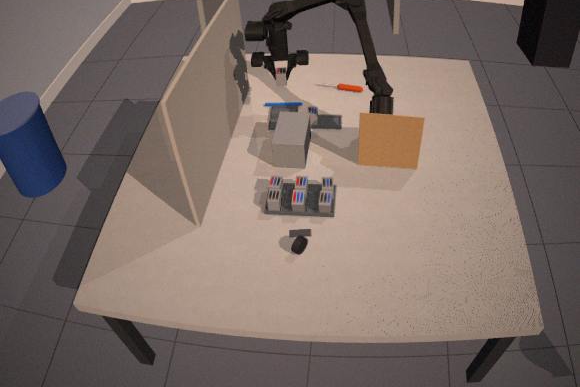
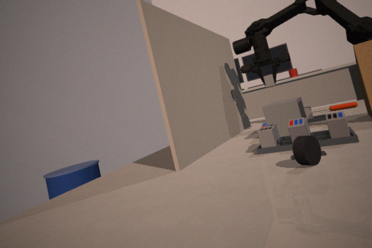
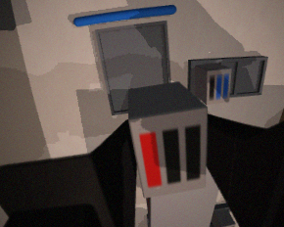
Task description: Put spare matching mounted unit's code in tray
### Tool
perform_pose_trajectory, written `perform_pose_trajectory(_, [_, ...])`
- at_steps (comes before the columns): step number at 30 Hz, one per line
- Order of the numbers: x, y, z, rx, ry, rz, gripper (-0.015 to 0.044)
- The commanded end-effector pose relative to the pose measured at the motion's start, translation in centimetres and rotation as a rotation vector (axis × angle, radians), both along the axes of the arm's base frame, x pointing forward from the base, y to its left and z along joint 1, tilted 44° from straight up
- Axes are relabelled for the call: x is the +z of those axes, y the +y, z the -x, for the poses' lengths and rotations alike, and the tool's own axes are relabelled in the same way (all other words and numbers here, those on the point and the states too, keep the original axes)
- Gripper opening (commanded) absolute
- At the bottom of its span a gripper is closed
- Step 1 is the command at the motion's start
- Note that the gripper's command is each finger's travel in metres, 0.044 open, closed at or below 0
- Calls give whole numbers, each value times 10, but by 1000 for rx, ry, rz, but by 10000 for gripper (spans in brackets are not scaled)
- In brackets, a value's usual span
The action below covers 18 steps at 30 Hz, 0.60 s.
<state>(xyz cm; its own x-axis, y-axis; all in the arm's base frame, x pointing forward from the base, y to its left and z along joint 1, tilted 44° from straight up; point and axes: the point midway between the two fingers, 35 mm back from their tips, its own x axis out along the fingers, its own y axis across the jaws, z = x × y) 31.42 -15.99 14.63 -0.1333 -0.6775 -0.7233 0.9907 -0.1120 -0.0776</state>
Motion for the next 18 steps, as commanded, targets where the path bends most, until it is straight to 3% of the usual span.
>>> perform_pose_trajectory(1, [1, -2, -5, 1, -3, 7, 0])
perform_pose_trajectory(18, [-12, -14, -6, 1, -4, 4, 0])
